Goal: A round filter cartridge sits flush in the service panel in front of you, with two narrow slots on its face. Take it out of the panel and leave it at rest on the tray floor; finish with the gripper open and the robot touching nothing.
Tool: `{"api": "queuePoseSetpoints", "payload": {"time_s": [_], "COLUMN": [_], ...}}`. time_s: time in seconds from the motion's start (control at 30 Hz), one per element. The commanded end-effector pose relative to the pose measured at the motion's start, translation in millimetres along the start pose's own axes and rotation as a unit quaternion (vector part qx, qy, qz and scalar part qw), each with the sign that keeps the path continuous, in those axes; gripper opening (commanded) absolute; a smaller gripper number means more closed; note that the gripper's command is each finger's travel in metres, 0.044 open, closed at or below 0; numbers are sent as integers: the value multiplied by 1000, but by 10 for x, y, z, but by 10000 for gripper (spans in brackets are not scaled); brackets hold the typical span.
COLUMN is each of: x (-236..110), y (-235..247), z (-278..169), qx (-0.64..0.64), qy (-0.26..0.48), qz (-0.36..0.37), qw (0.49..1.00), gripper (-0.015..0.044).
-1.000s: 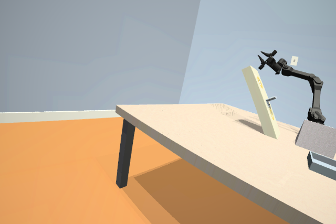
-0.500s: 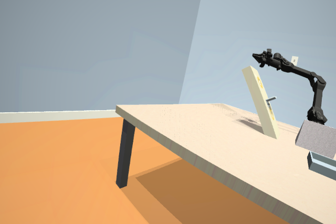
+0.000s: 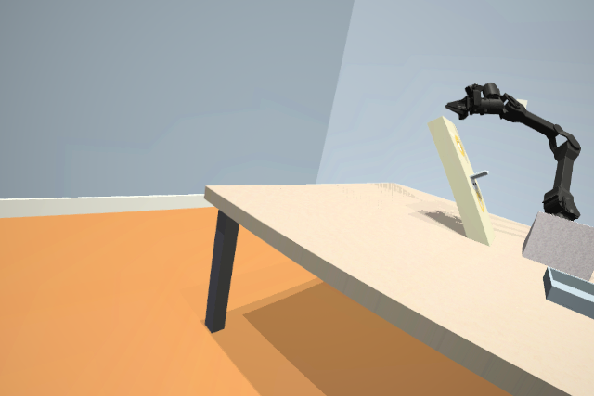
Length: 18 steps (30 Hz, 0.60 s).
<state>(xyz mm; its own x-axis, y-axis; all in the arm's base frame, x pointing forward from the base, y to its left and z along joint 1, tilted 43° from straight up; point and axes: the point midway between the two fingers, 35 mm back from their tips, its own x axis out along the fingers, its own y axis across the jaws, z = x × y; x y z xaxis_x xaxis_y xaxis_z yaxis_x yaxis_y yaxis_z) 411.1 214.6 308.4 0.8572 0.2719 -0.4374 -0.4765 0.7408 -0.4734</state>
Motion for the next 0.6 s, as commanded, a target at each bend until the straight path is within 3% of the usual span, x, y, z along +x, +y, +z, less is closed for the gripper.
{"api": "queuePoseSetpoints", "payload": {"time_s": [0.0,0.27,0.57], "x": [-125,-365,-728], "y": [584,896,1025], "z": [-412,-963,-1334], "qx": [173,313,408], "qy": [89,136,65], "qz": [-33,-161,-291], "qw": [980,926,863], "gripper": [106,106,106]}}
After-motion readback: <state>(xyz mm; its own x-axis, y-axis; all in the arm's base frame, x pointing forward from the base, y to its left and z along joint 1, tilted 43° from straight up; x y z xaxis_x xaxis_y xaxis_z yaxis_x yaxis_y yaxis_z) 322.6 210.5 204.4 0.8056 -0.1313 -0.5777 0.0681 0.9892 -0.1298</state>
